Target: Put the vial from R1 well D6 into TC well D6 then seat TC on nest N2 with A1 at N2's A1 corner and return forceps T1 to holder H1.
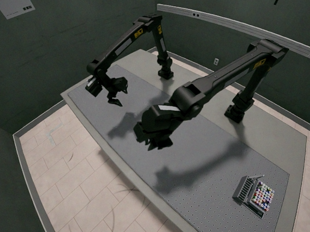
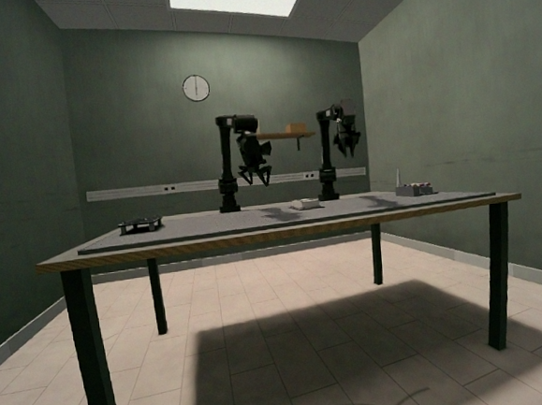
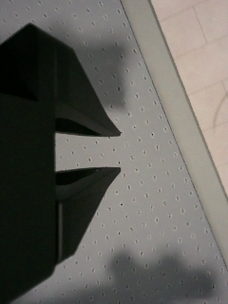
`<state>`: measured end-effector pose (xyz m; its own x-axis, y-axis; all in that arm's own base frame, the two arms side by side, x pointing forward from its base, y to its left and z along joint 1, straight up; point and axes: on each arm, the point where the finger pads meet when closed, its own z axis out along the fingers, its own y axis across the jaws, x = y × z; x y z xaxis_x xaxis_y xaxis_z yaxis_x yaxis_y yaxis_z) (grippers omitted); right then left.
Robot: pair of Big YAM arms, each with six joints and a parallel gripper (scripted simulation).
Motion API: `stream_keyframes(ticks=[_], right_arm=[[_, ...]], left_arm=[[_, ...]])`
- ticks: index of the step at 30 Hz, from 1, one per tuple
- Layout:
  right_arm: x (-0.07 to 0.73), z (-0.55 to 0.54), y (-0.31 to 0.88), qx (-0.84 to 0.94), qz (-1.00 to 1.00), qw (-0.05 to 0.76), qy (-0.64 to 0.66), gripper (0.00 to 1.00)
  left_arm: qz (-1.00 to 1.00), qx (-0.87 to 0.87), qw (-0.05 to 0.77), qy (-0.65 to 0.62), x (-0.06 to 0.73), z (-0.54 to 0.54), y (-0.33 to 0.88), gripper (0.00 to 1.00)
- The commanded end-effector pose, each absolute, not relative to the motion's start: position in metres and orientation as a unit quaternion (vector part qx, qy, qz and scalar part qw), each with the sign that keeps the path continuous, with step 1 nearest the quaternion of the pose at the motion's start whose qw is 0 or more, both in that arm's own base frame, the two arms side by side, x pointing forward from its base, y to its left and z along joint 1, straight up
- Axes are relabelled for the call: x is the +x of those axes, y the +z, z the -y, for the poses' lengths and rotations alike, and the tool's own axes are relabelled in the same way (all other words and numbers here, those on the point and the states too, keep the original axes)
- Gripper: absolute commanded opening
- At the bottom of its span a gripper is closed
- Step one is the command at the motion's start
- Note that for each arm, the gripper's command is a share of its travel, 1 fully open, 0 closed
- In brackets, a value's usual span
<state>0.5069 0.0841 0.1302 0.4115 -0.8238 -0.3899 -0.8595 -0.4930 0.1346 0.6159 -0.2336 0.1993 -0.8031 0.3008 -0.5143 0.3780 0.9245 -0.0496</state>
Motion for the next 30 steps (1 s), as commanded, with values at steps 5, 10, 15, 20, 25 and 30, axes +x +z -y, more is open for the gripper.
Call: stream_keyframes(ticks=[5,10,15,20,25,30], right_arm=[[0.516,-0.085,0.142,-0.842,-0.501,0.053,0.193,1.00],[0.516,-0.085,0.142,-0.842,-0.501,0.053,0.193,1.00],[0.516,-0.085,0.142,-0.842,-0.501,0.053,0.193,1.00],[0.516,-0.085,0.142,-0.842,-0.501,0.053,0.193,1.00],[0.516,-0.085,0.142,-0.842,-0.501,0.053,0.193,1.00],[0.516,-0.085,0.142,-0.842,-0.501,0.053,0.193,1.00]], left_arm=[[-0.955,0.163,0.240,-0.059,0.605,0.208,0.219,0.24],[-0.953,0.168,0.247,-0.058,0.602,0.190,0.221,0.24],[-0.957,0.161,0.238,-0.050,0.597,0.175,0.227,0.24],[-0.965,0.135,0.222,-0.043,0.593,0.162,0.233,0.24],[-0.965,0.146,0.214,-0.041,0.580,0.143,0.223,0.24],[-0.968,0.138,0.208,-0.033,0.574,0.124,0.231,0.24]])
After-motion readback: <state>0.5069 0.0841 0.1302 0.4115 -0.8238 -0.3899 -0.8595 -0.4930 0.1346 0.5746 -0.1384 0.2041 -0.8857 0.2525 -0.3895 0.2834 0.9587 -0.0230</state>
